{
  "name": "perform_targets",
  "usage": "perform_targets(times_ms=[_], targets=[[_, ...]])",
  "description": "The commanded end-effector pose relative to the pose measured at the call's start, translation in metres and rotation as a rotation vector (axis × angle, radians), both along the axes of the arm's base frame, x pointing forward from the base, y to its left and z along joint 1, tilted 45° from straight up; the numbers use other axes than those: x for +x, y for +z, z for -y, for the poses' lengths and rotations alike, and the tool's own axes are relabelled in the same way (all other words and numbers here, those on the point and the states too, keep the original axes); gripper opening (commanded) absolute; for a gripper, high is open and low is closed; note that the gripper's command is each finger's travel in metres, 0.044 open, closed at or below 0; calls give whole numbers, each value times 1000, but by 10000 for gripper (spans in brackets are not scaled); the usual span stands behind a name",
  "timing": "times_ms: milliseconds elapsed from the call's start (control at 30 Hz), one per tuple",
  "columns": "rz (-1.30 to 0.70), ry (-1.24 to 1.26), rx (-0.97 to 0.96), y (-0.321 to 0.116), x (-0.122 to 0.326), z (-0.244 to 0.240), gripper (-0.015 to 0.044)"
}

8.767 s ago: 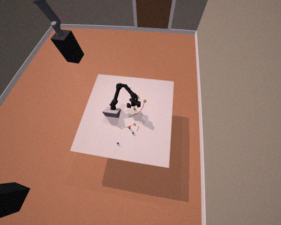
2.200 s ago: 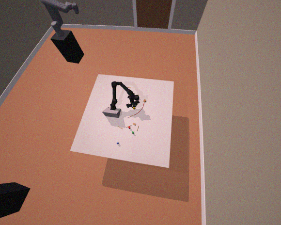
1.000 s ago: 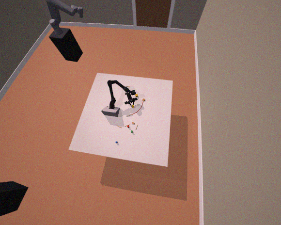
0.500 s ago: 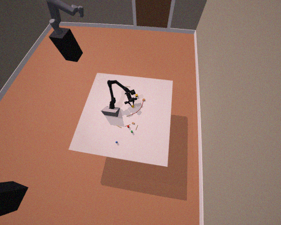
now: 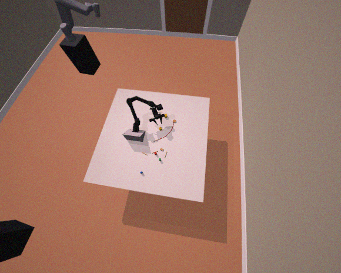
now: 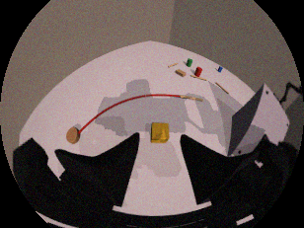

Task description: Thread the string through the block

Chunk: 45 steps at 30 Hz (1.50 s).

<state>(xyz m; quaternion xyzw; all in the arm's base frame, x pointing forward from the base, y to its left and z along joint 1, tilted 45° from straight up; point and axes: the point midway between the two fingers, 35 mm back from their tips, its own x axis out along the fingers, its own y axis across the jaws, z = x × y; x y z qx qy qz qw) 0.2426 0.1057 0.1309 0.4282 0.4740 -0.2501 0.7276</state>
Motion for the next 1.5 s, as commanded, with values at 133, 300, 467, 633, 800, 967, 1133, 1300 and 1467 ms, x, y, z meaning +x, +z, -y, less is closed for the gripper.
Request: perform_targets(times_ms=[133, 300, 467, 633, 800, 967, 1133, 1300, 1467], targets=[[2, 6, 1, 4, -1, 0, 239], [-4, 13, -5, 2, -1, 1, 266], [-83, 373, -108, -9, 0, 3, 397], [-134, 798, -170, -19, 1, 6, 440], [-120, 1220, -185, -28, 2, 9, 440], [-53, 1527, -148, -33, 4, 11, 440], [33, 1739, -141, -35, 6, 13, 440], [151, 1930, -125, -37, 9, 15, 440], [294, 2114, -135, -37, 11, 17, 440]])
